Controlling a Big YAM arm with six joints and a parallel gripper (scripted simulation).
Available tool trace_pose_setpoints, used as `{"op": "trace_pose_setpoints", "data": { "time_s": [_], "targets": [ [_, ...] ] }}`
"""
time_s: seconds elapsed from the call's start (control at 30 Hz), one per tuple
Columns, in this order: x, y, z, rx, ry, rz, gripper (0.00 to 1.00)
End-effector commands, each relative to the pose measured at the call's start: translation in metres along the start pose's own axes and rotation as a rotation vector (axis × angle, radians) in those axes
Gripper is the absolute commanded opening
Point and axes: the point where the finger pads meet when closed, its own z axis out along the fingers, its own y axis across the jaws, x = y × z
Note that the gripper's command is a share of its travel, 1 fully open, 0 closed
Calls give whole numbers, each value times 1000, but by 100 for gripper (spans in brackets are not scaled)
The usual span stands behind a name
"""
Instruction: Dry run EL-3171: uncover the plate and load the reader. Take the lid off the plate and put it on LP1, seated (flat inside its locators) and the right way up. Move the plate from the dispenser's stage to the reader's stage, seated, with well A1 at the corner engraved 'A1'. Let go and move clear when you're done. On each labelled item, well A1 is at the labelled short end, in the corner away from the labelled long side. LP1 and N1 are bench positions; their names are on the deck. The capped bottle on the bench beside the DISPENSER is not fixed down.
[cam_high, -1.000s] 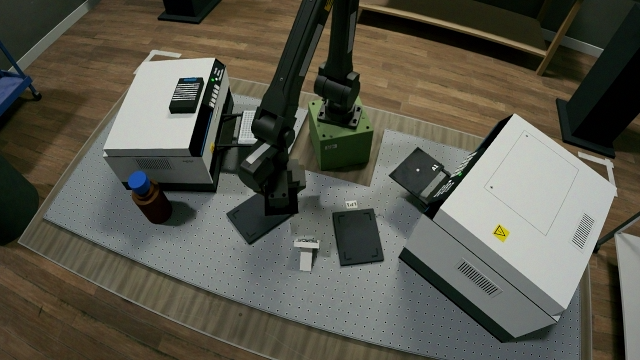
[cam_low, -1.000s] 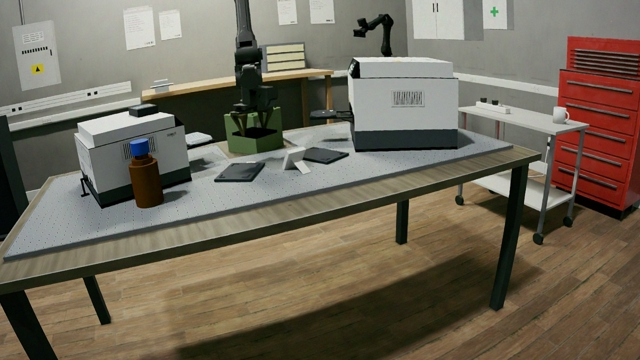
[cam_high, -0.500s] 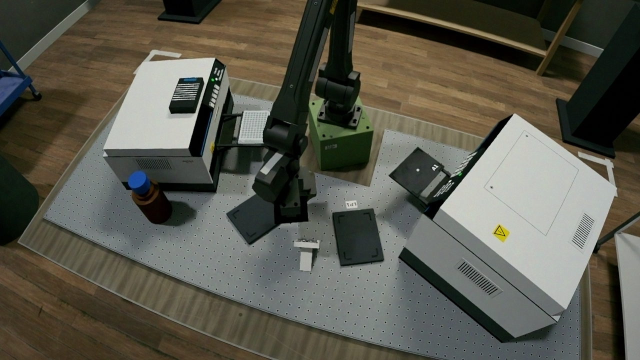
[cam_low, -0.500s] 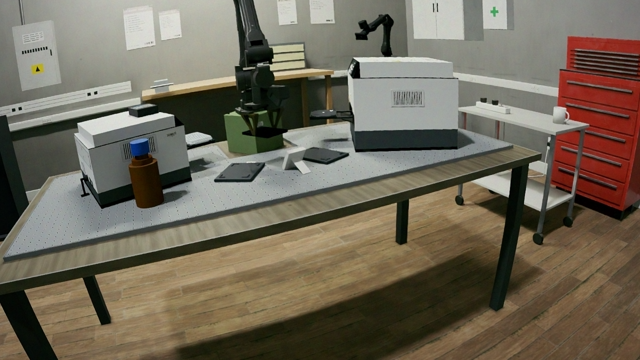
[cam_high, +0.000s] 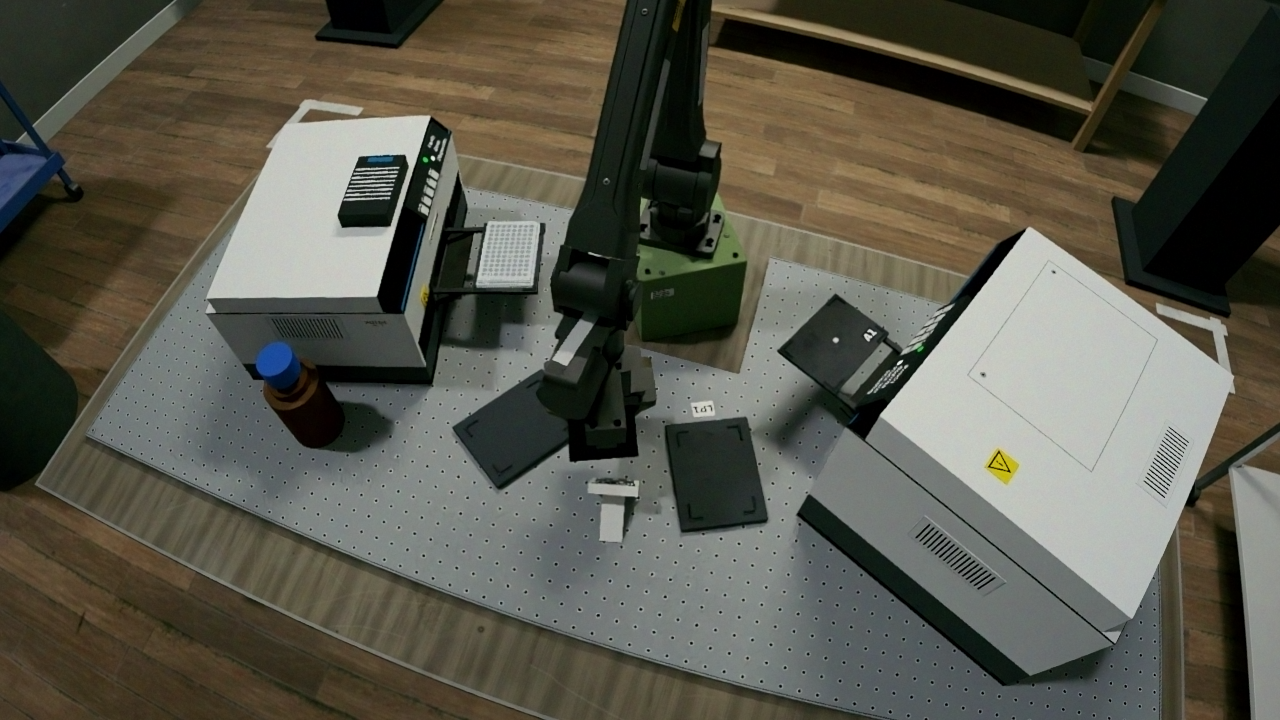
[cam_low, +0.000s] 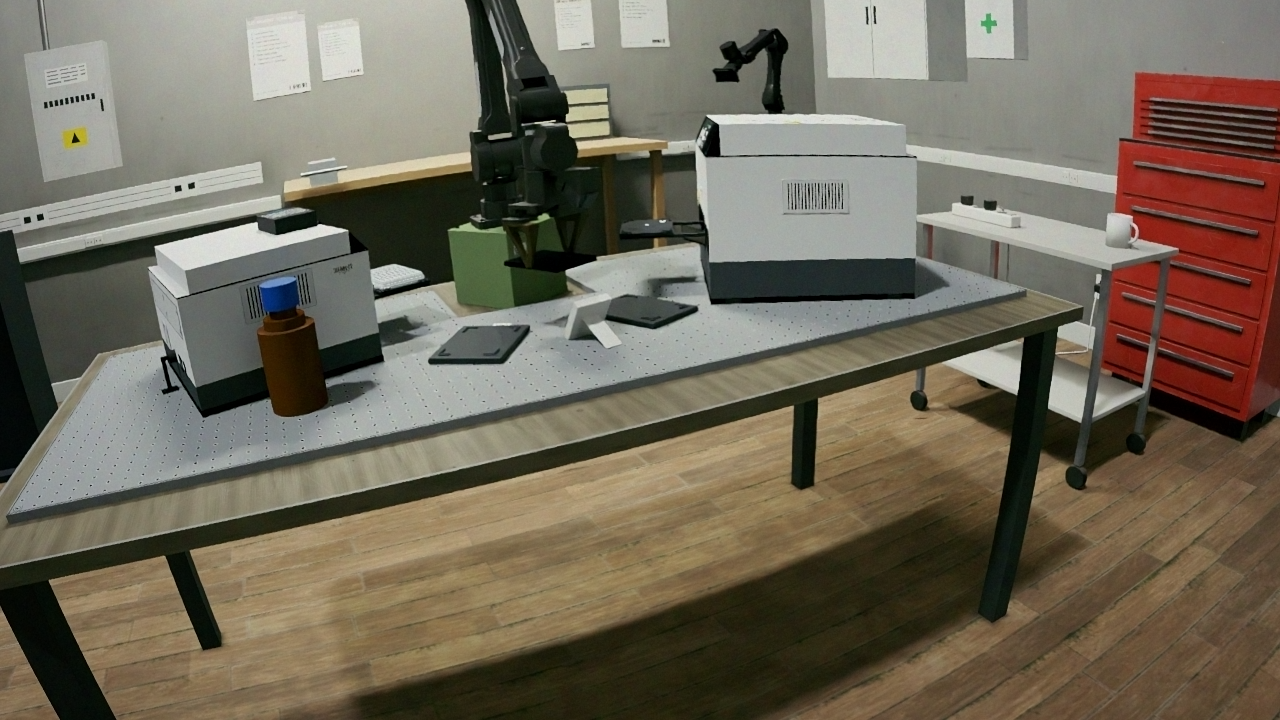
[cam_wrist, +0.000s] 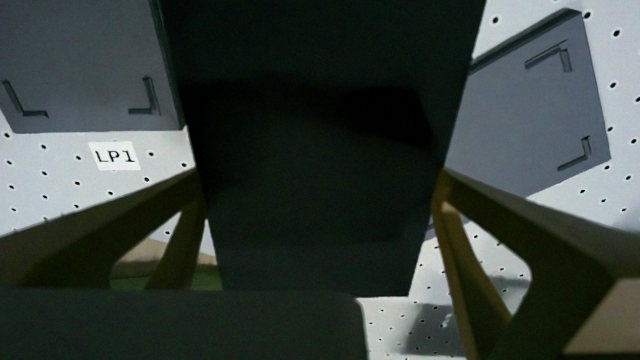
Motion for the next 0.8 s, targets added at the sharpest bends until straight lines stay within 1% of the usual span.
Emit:
{"op": "trace_pose_setpoints", "data": {
  "time_s": [0.0, 0.3, 0.4, 0.57, 0.77],
  "targets": [
    [-28, 5, -6, 7, -21, 3, 85],
    [-43, 24, -5, 11, -35, 11, 85],
    [-41, 25, -4, 11, -32, 7, 85],
    [-48, 44, -3, 10, -34, -15, 85],
    [-58, 55, -3, 8, -39, 5, 85]
  ]
}}
